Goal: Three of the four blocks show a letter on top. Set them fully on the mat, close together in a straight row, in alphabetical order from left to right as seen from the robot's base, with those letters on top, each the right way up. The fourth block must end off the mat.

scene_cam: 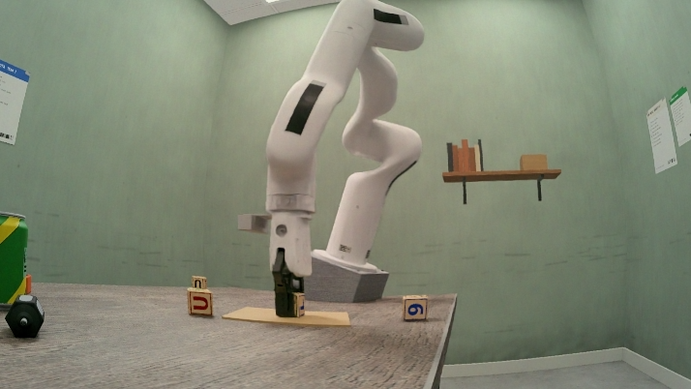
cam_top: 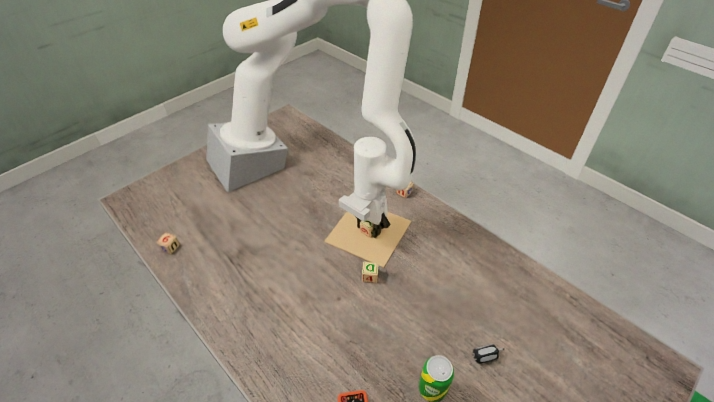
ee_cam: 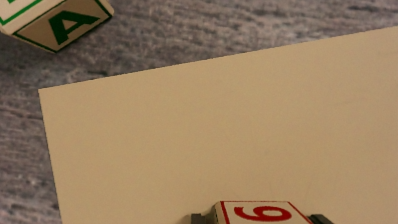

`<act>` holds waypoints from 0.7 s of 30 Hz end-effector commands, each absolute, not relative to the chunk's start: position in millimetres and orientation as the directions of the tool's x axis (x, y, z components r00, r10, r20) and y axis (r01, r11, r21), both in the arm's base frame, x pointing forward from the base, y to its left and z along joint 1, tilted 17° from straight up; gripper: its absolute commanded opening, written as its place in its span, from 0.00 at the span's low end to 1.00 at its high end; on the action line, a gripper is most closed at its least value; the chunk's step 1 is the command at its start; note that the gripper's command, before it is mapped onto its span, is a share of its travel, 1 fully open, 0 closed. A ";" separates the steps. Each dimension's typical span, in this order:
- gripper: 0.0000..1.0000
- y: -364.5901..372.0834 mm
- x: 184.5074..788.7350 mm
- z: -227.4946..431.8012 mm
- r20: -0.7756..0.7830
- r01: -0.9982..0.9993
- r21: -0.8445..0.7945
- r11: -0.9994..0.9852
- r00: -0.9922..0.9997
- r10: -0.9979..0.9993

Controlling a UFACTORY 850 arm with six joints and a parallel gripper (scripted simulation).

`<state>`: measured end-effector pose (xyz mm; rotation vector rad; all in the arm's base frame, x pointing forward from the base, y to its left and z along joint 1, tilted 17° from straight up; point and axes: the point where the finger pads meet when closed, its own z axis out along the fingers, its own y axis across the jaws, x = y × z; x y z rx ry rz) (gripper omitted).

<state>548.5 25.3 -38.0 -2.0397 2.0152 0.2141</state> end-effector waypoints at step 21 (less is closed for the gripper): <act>0.62 1.4 543.1 40.4 -0.288 -0.996 -0.086 0.001 0.024 -0.957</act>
